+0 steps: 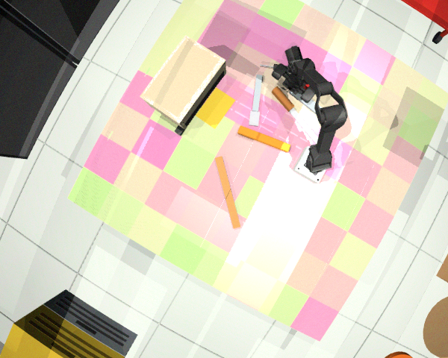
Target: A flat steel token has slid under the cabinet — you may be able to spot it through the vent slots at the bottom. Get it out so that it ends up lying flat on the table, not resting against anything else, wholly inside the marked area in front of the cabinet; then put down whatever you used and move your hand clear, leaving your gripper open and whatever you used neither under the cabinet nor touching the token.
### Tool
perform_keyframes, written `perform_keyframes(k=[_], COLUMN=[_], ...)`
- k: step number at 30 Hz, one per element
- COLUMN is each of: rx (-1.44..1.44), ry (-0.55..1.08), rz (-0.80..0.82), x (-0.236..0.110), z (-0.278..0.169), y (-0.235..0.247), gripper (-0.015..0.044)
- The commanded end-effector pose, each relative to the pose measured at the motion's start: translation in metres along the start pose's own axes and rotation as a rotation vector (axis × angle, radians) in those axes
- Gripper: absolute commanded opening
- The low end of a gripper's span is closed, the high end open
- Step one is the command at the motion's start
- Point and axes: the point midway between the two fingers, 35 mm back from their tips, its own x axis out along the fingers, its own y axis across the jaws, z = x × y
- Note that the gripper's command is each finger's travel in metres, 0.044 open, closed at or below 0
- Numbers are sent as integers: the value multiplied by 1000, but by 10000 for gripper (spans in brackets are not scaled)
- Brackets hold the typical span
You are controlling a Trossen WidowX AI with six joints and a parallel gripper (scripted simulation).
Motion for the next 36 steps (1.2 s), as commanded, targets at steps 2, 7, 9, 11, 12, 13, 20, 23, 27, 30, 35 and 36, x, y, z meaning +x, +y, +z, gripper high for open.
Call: perform_keyframes(k=[2,7,9,11,12,13,20,23,27,30,35,36], rx=[-1,-1,-1,-1,-1,-1,-1,0,1,1,4,4], ry=[3,3,3,3,3,3,3,3,3,3,-6,-6], rz=[-10,-11,-12,-12,-13,-13,-14,-14,-14,-14,-1,-1], x=[2,2,2,2,2,2,2,-8,-44,-81,-76,-76], z=[-1,0,0,0,-1,-1,-2,0,2,0,3,3], y=[-22,-39,-45,-52,-55,-59,-76,-74,-70,-71,-67,-67], gripper=[0,0,0,0,0,0,0,0,0,0,0,0])
